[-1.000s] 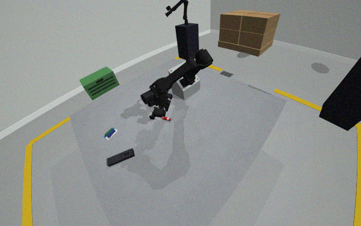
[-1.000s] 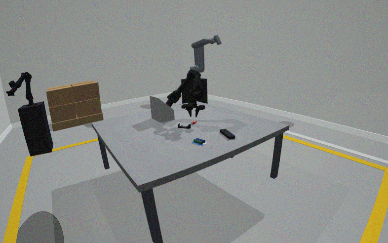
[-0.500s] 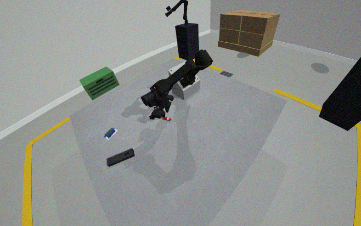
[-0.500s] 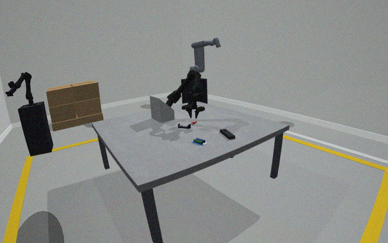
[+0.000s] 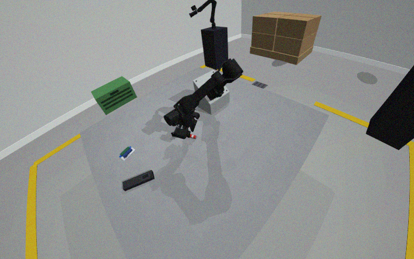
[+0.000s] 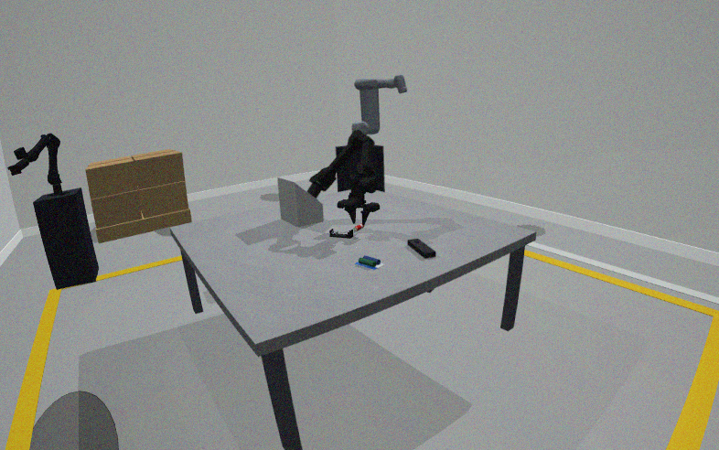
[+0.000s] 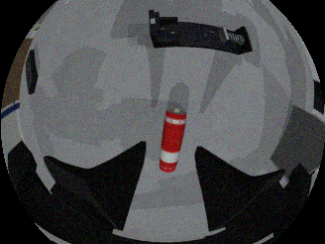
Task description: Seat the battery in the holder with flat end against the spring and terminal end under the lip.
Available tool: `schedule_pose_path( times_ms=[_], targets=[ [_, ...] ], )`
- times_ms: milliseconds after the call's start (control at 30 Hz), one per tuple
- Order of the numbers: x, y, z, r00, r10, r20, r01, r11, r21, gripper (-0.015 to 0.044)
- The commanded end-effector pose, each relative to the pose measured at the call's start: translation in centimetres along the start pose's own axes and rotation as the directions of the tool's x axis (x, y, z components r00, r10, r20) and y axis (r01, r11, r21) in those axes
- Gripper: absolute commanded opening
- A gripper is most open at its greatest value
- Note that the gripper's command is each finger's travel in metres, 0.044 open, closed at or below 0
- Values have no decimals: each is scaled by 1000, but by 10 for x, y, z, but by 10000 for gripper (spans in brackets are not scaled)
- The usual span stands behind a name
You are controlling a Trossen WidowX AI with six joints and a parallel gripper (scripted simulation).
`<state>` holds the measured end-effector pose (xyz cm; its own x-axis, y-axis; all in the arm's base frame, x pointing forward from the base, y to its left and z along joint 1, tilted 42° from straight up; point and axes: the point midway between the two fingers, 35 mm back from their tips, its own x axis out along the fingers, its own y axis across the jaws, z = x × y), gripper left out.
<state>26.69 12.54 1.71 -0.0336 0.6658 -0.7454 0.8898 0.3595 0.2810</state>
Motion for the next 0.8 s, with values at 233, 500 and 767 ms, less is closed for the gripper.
schedule_pose_path(
  times_ms=[233, 500, 767],
  targets=[
    [19, -1, -2, 1000, 1, -7, -1, 1000, 6, 220],
    [21, -1, -2, 1000, 1, -8, -1, 1000, 6, 89],
    [21, -1, -2, 1000, 1, -8, -1, 1000, 6, 58]
  ],
)
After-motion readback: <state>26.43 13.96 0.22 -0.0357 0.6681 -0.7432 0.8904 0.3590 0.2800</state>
